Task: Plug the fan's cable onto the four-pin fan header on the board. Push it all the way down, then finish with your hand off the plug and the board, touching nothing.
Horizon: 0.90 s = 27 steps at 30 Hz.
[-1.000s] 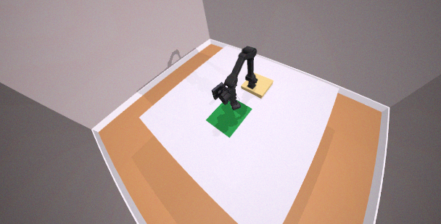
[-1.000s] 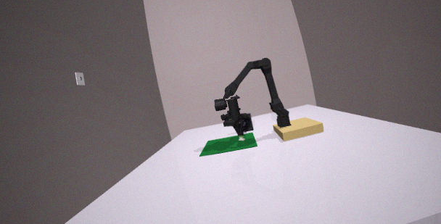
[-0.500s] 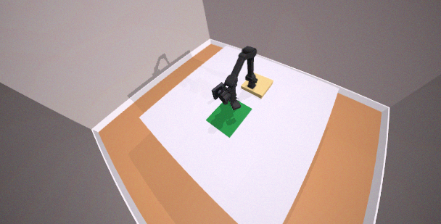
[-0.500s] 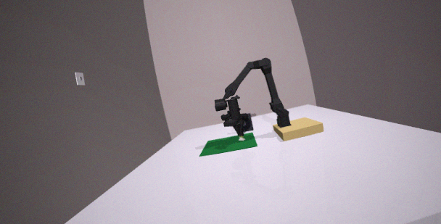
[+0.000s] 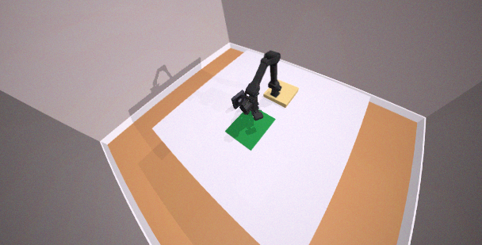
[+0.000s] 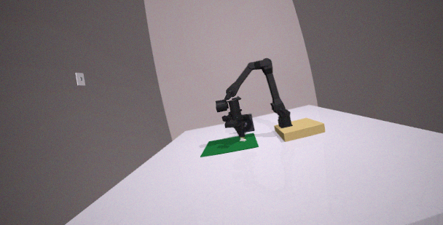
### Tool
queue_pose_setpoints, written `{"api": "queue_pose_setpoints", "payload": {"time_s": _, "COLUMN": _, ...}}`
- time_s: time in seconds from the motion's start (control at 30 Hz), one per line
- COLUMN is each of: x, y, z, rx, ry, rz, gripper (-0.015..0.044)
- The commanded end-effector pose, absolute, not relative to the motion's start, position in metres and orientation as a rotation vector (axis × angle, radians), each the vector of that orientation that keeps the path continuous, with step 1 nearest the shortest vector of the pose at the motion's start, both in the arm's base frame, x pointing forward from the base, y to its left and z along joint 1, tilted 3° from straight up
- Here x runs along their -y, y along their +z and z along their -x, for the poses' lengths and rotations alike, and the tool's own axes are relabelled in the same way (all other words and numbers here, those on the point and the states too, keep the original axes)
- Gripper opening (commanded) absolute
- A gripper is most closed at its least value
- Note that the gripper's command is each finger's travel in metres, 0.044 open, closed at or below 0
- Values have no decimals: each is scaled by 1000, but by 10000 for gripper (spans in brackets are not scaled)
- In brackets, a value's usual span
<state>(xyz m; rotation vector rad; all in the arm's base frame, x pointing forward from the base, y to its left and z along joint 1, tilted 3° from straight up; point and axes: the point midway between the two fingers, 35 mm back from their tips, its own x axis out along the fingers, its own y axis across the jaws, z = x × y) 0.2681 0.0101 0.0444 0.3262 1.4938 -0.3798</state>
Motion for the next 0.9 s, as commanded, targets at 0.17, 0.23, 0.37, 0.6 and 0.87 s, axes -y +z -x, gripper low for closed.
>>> {"api": "queue_pose_setpoints", "payload": {"time_s": 0.17, "x": -10, "y": 42, "z": -267, "rx": -1496, "ry": -381, "rz": -330, "gripper": 0}}
{"api": "queue_pose_setpoints", "payload": {"time_s": 0.23, "x": -10, "y": 41, "z": -267, "rx": -1496, "ry": -382, "rz": -331, "gripper": 0}}
{"api": "queue_pose_setpoints", "payload": {"time_s": 0.37, "x": -10, "y": 41, "z": -267, "rx": -1496, "ry": -382, "rz": -332, "gripper": 0}}
{"api": "queue_pose_setpoints", "payload": {"time_s": 0.6, "x": -10, "y": 41, "z": -268, "rx": -1495, "ry": -386, "rz": -335, "gripper": 0}}
{"api": "queue_pose_setpoints", "payload": {"time_s": 0.87, "x": -10, "y": 37, "z": -268, "rx": -1495, "ry": -386, "rz": -336, "gripper": 0}}
